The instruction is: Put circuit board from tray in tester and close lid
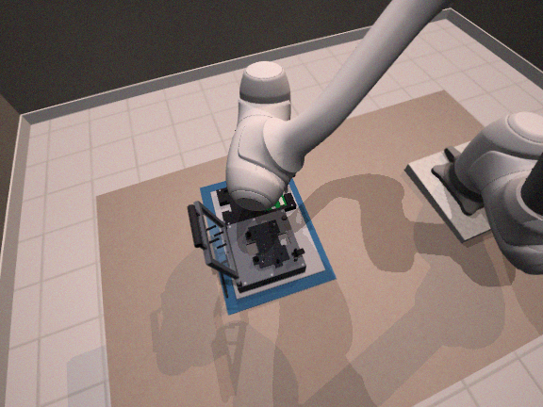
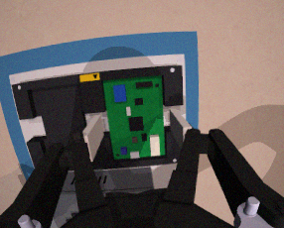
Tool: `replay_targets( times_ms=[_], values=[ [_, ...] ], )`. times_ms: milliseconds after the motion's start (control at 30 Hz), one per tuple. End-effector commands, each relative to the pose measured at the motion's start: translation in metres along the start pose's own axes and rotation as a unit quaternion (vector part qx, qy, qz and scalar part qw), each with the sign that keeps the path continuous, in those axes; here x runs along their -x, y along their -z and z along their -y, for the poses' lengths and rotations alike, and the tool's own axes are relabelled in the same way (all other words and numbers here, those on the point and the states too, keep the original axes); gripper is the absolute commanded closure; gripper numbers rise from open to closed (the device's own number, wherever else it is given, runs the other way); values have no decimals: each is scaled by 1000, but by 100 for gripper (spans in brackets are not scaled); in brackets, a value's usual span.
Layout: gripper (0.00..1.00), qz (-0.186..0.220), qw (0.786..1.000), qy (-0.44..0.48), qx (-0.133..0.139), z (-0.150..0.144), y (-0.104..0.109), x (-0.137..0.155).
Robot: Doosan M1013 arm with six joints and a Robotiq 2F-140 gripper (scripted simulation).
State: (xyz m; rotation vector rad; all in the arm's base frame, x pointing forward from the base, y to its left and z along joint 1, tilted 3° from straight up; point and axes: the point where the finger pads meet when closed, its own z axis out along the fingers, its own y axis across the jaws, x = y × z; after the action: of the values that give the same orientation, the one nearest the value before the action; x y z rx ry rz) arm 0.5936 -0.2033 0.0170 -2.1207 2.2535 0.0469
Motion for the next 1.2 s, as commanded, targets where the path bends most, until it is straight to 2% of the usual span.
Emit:
replay_targets(
  times_ms=[0, 1167],
  values=[
    [42, 0, 1000, 0, 0, 0, -2, 0],
    [42, 0, 1000, 0, 0, 0, -9, 0]
  ],
)
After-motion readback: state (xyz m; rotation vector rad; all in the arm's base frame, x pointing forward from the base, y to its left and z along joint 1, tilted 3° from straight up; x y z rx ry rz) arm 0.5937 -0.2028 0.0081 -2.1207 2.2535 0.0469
